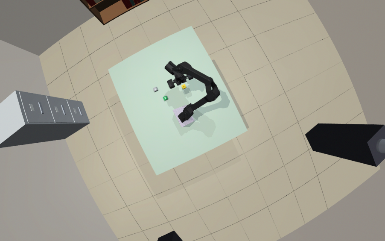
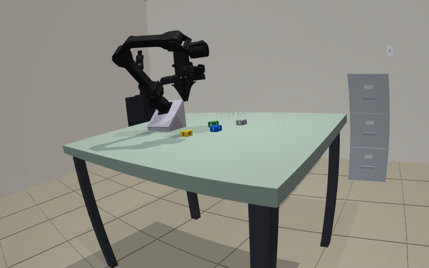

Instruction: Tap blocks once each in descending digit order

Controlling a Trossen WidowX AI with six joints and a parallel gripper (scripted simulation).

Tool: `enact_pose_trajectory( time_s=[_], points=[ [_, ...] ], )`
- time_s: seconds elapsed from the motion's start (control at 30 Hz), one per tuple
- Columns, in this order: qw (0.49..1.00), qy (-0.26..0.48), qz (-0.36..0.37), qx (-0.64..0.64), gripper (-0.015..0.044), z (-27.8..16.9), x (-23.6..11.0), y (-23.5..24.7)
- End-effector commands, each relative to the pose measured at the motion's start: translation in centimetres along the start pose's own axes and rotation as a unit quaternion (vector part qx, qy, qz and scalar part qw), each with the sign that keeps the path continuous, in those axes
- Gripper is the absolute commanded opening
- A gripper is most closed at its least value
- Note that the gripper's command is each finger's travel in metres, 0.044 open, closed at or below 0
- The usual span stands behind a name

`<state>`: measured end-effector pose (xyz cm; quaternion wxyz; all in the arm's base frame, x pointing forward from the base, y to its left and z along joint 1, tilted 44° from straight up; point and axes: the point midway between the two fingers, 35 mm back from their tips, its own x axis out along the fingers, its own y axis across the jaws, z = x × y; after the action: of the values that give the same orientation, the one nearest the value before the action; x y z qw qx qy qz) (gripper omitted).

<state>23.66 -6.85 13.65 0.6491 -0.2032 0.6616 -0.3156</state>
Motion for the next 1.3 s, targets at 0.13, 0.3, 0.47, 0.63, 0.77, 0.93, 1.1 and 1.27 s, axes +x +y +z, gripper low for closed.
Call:
enact_pose_trajectory(
  time_s=[0.13, 0.3, 0.47, 0.63, 0.77, 0.93, 1.1, 1.27],
  points=[
    [1.000, 0.002, -0.002, -0.009, 0.0020, -1.3, 0.5, -0.8],
    [1.000, 0.001, -0.002, -0.009, 0.0020, -1.2, 7.2, -0.8],
    [1.000, 0.001, -0.004, -0.009, 0.0020, -1.3, 8.3, -0.9],
    [1.000, 0.001, -0.004, -0.009, 0.0020, -1.3, 8.4, -0.9],
    [1.000, 0.001, -0.004, -0.009, 0.0020, -1.3, 9.0, -0.9],
    [1.000, 0.001, -0.004, -0.009, 0.0020, -1.3, 9.8, -0.9],
    [1.000, 0.001, -0.004, -0.009, 0.0020, -1.3, 10.6, -1.0],
    [1.000, 0.001, -0.005, -0.009, 0.0020, -1.4, 11.3, -1.0]
  ],
)
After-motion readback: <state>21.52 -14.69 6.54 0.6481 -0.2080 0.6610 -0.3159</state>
